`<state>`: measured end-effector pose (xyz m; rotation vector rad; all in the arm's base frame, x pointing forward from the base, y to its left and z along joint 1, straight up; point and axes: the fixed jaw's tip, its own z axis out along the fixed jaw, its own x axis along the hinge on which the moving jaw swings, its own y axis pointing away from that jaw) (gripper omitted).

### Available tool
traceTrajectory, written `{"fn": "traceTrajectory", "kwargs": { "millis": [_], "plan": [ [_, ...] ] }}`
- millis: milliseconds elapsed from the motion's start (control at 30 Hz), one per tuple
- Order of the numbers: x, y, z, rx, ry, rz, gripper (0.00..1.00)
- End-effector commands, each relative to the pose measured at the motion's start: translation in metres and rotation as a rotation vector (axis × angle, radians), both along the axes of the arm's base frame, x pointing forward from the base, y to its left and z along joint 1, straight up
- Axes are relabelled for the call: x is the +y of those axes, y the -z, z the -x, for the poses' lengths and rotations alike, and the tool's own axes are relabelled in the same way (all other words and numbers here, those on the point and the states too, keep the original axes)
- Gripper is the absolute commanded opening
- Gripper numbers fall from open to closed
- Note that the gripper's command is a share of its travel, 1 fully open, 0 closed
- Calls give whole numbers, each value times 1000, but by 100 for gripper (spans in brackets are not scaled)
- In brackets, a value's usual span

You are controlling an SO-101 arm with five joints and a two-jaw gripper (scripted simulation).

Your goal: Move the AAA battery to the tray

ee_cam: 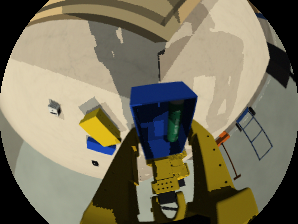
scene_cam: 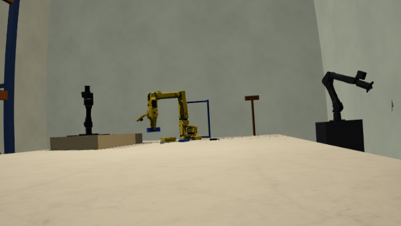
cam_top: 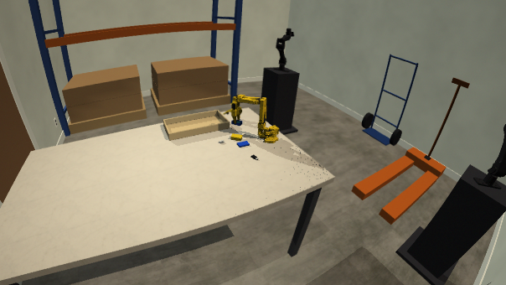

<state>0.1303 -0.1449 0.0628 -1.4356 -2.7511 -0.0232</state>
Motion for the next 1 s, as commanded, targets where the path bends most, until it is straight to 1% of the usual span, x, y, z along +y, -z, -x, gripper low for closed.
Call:
{"fn": "traceTrajectory", "kwargs": {
  "millis": [0, 333, 667, 967],
  "plan": [
    [-5, -7, -2, -27, -2, 31, 19],
    [-5, -7, -2, -27, -2, 31, 19],
    [-12, -10, -3, -27, -2, 31, 19],
    [-13, -10, -3, -27, -2, 31, 19]
  ]
}}
